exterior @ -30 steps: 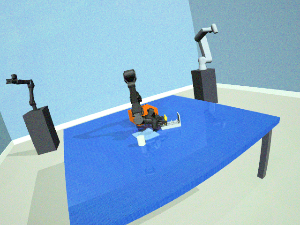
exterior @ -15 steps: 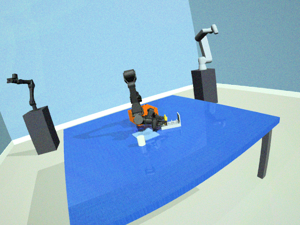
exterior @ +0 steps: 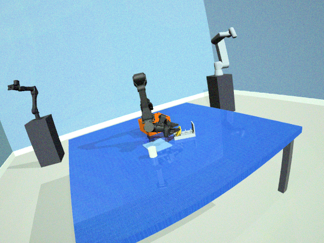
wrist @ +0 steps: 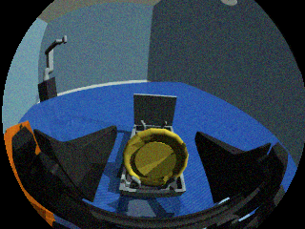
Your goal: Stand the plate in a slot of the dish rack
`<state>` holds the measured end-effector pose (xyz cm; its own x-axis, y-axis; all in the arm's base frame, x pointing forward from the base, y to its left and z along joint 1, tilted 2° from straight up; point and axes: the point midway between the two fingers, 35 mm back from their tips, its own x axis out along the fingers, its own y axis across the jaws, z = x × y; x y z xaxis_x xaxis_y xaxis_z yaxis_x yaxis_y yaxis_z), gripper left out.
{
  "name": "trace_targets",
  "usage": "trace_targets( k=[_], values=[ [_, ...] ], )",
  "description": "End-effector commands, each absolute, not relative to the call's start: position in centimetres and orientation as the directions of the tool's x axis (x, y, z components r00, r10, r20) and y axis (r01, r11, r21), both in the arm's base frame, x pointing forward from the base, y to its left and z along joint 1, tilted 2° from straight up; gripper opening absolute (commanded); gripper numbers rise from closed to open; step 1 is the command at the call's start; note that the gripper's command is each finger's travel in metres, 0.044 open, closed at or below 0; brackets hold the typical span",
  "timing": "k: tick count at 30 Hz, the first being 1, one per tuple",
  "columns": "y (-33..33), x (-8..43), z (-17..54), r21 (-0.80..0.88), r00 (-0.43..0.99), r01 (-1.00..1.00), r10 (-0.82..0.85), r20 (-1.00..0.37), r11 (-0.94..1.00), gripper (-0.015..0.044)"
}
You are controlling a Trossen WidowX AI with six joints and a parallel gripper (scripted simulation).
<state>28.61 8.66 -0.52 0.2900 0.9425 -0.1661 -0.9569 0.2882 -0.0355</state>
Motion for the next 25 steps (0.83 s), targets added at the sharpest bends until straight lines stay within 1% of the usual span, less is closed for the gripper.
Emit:
trace_targets(
  k=[1, 7, 13, 25],
  values=[
    [8.6, 29.0, 3.1, -0.053, 0.289, -0.957, 0.945, -0.156, 0.284, 0.0400],
    [8.7, 28.8, 8.8, -0.055, 0.286, -0.958, 0.947, -0.146, 0.281, 0.0400],
    [8.7, 28.8, 9.5, -0.050, 0.286, -0.958, 0.947, -0.149, 0.282, 0.0400],
    [8.1, 30.4, 9.2, 0.181, 0.317, -0.890, 0.853, -0.414, 0.419, 0.0400]
  ],
)
